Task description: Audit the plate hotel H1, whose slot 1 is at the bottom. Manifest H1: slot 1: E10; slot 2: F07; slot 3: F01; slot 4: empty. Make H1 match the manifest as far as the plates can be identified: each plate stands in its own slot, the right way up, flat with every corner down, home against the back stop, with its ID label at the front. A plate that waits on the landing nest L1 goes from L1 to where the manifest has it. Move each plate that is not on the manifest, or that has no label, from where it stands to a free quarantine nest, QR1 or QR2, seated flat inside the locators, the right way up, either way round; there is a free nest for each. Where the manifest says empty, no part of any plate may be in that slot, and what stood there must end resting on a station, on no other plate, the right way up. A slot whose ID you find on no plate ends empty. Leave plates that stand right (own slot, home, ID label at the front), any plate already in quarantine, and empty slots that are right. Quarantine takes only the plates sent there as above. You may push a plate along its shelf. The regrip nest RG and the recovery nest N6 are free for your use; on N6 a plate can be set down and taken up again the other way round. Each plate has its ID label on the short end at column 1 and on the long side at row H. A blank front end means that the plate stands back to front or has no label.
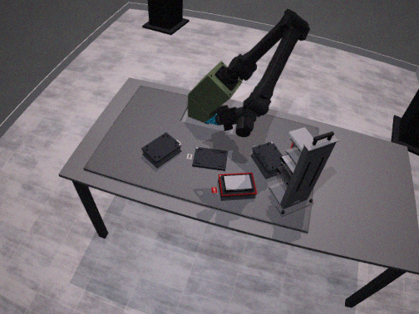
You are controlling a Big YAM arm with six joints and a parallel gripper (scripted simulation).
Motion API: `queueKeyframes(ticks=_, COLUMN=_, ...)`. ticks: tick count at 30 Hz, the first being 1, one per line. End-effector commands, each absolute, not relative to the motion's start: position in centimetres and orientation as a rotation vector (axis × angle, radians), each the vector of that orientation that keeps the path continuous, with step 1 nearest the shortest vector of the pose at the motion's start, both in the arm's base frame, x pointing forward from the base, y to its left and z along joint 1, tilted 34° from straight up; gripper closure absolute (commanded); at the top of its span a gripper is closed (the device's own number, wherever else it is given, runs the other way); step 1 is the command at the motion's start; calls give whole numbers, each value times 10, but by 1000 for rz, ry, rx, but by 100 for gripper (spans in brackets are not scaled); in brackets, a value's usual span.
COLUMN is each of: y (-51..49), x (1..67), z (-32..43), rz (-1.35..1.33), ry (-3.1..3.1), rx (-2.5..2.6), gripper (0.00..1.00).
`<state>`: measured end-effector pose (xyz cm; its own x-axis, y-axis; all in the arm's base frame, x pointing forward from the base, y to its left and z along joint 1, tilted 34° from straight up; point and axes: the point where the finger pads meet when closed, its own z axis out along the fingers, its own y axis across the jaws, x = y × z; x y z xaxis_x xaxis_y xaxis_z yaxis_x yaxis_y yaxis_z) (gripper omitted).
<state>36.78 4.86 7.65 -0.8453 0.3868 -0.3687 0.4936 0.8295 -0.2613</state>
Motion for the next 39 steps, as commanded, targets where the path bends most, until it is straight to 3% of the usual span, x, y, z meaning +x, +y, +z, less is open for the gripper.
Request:
queueKeyframes(ticks=1, y=40, x=369, z=67, rz=-491, ry=2772, rx=594, gripper=100)
queueKeyframes(ticks=23, y=41, x=339, z=16, rz=-90, ry=3079, rx=306, gripper=100)
queueKeyframes(ticks=39, y=56, x=309, z=-10, rz=440, ry=3123, rx=-10, gripper=100)
